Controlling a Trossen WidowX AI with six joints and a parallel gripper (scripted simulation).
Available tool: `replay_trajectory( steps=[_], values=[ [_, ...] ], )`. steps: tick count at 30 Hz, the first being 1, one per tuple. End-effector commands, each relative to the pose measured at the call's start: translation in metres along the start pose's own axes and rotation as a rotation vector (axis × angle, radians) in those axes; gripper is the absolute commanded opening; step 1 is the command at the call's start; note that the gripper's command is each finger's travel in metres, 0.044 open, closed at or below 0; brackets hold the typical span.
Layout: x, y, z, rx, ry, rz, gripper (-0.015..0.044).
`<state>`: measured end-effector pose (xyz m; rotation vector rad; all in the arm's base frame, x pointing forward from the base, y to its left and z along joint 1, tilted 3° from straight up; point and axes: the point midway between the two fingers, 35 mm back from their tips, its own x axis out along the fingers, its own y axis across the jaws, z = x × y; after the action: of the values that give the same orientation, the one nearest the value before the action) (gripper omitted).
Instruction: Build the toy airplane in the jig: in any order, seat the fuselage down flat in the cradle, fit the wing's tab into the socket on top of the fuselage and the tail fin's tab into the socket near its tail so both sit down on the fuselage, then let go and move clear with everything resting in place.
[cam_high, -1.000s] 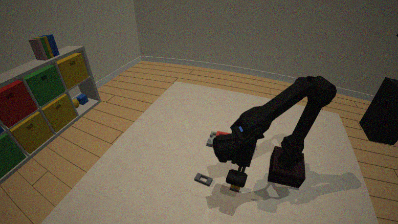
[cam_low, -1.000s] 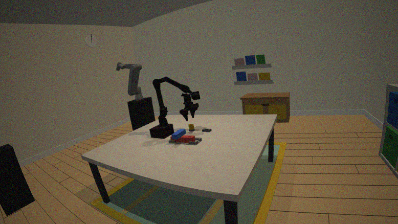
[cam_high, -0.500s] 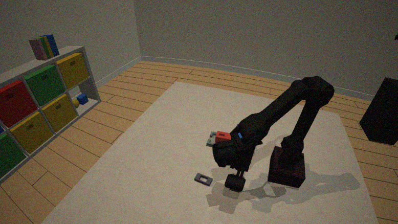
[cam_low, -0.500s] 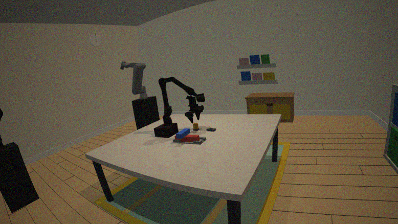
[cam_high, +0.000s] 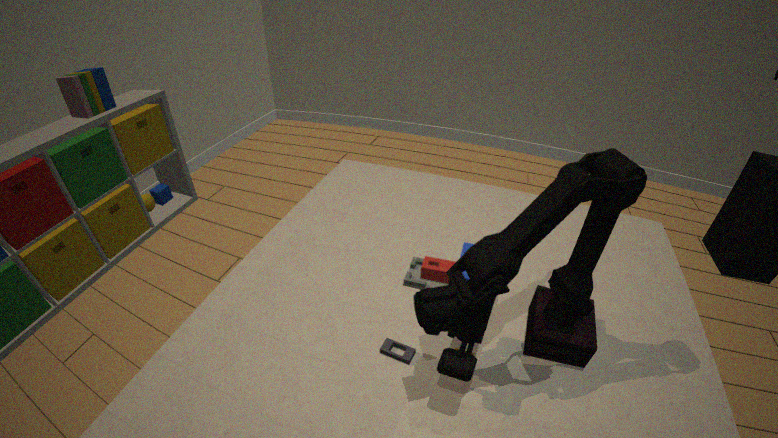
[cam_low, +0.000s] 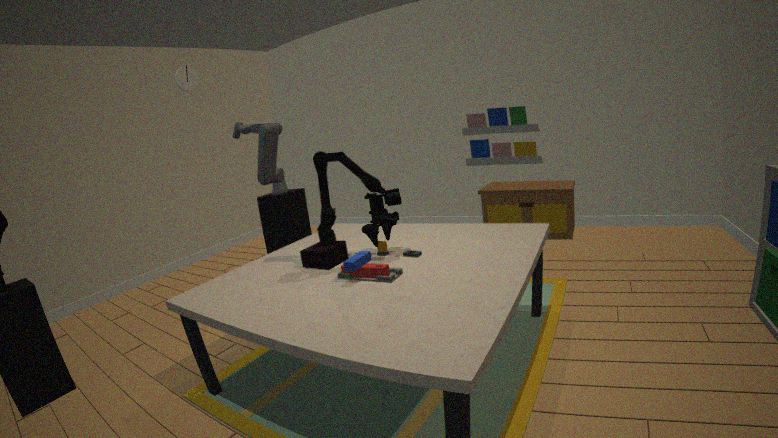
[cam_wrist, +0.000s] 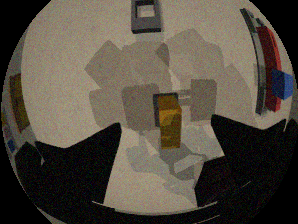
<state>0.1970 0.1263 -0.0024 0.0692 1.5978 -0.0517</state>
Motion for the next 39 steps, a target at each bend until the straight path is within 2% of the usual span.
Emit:
replay_trajectory(
  steps=[1, 14, 29, 36, 39],
  values=[
    [0.010, -0.001, -0.002, 0.007, 0.012, -0.005, 0.0440],
    [0.028, -0.002, -0.004, 0.007, 0.012, -0.005, 0.0440],
    [0.028, -0.002, -0.004, 0.007, 0.012, -0.005, 0.0046],
    [0.028, -0.002, -0.004, 0.007, 0.012, -0.005, 0.0000],
    [0.027, -0.002, -0.004, 0.007, 0.013, -0.005, 0.0000]
  ],
)
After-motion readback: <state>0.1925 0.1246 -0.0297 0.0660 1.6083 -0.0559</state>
